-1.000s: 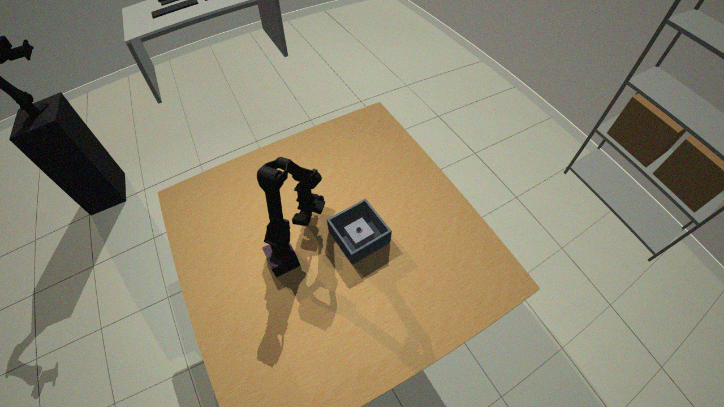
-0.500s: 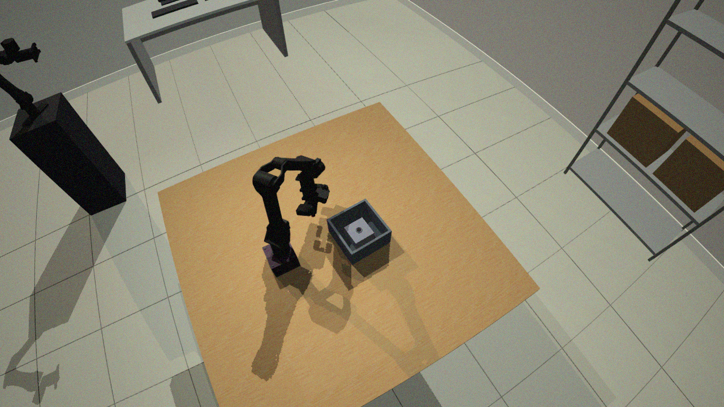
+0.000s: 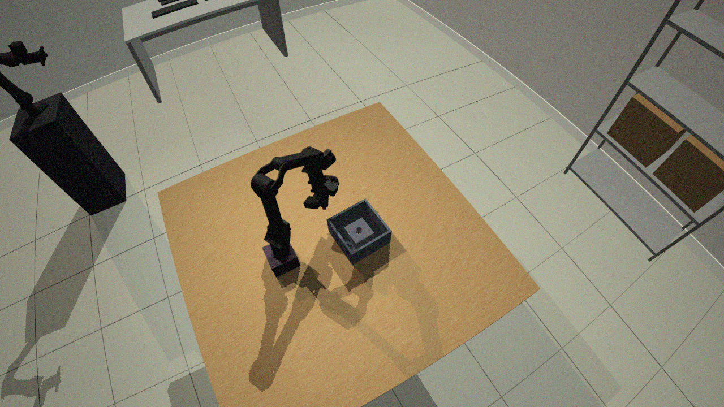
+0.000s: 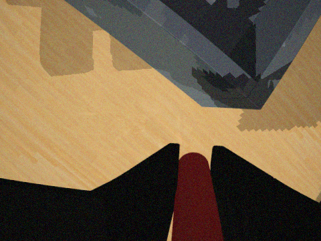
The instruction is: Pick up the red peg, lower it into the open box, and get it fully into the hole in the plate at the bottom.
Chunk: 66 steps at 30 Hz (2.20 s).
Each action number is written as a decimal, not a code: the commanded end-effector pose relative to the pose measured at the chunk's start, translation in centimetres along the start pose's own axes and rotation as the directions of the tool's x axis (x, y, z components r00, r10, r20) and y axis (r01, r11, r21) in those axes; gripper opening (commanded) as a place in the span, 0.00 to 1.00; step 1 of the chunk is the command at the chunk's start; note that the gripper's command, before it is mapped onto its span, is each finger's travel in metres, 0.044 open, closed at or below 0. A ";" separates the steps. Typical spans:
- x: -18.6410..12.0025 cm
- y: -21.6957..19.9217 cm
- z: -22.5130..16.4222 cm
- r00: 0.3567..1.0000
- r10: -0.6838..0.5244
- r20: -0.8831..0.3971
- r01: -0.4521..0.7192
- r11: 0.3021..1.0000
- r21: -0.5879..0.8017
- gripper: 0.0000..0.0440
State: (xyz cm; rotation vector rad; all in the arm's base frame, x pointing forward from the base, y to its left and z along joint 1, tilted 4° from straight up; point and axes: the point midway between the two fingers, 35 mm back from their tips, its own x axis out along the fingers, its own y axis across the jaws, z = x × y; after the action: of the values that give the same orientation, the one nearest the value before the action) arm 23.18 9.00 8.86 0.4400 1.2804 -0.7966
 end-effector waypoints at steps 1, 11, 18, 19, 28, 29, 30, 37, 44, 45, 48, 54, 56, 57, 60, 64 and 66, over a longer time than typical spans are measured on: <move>-0.3 0.0 1.7 1.000 0.001 0.018 -0.002 0.999 0.034 0.00; 0.3 -0.3 6.5 0.999 -0.002 0.042 -0.003 0.992 0.126 0.00; 1.7 -0.6 9.7 0.999 -0.002 0.046 -0.005 0.988 0.152 0.00; 1.9 -0.6 10.1 0.999 -0.001 0.045 -0.006 0.988 0.153 0.00; 4.4 -0.8 13.2 1.000 0.016 0.019 -0.019 0.991 0.131 0.00; 4.7 -0.9 13.5 1.000 0.019 0.015 -0.021 0.992 0.125 0.00; 4.9 -0.9 13.7 1.000 0.022 0.011 -0.024 0.993 0.119 0.00; 7.2 -0.7 14.6 0.999 0.045 -0.022 -0.044 0.997 0.066 0.00; 9.4 -0.6 14.4 0.995 0.053 -0.078 -0.053 0.999 0.008 0.23; 9.7 -0.6 14.4 0.995 0.054 -0.086 -0.054 0.999 0.006 0.29; 10.0 -0.6 15.0 0.994 0.058 -0.092 -0.060 0.998 -0.017 0.34; 9.5 0.3 16.5 0.990 0.084 -0.115 -0.087 0.996 -0.022 0.65; 9.2 0.7 17.0 0.987 0.097 -0.125 -0.100 0.995 -0.020 0.77; 9.0 1.0 17.3 0.986 0.104 -0.130 -0.107 0.994 -0.019 0.83; 8.5 1.8 18.2 0.981 0.128 -0.143 -0.132 0.991 -0.017 1.00; 7.6 3.3 19.4 0.973 0.179 -0.146 -0.183 0.983 -0.011 1.00; 7.2 4.0 20.0 0.968 0.206 -0.141 -0.209 0.978 -0.011 1.00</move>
State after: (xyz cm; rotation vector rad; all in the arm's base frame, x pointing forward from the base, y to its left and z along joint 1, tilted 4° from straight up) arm 36.53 -5.25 5.23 0.5612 1.4429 -0.6613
